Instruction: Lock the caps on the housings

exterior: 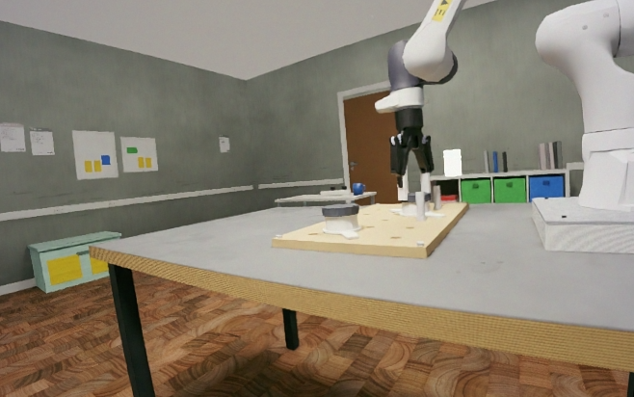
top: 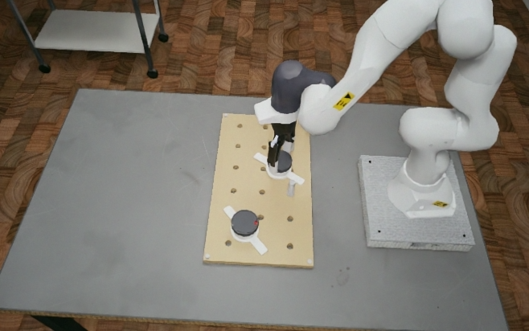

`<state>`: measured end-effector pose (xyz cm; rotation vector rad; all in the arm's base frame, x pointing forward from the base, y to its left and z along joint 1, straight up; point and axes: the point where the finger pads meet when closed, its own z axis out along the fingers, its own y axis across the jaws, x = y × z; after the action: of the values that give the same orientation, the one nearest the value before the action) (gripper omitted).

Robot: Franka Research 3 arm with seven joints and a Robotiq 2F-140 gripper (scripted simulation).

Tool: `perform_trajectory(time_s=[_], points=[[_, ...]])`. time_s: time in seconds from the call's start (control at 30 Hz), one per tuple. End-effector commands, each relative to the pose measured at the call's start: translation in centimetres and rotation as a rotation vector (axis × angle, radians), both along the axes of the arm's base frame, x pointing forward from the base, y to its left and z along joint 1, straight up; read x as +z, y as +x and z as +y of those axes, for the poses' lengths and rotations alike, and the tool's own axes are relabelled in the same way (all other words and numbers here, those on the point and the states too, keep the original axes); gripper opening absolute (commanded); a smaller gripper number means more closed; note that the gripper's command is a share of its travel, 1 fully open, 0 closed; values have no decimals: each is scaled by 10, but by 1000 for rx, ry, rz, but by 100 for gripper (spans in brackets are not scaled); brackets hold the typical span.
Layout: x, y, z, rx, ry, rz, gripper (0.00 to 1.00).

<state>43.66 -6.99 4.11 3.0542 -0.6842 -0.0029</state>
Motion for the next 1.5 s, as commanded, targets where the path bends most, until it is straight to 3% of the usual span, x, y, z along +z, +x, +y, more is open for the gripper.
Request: perform_trajectory(time_s=[0.0, 0.77, 1.47], points=[[-1, -9, 1, 43, 11, -4, 10], [-1, -32, 0, 43, 11, -4, 10], [-1, -40, -1, 43, 11, -4, 10]])
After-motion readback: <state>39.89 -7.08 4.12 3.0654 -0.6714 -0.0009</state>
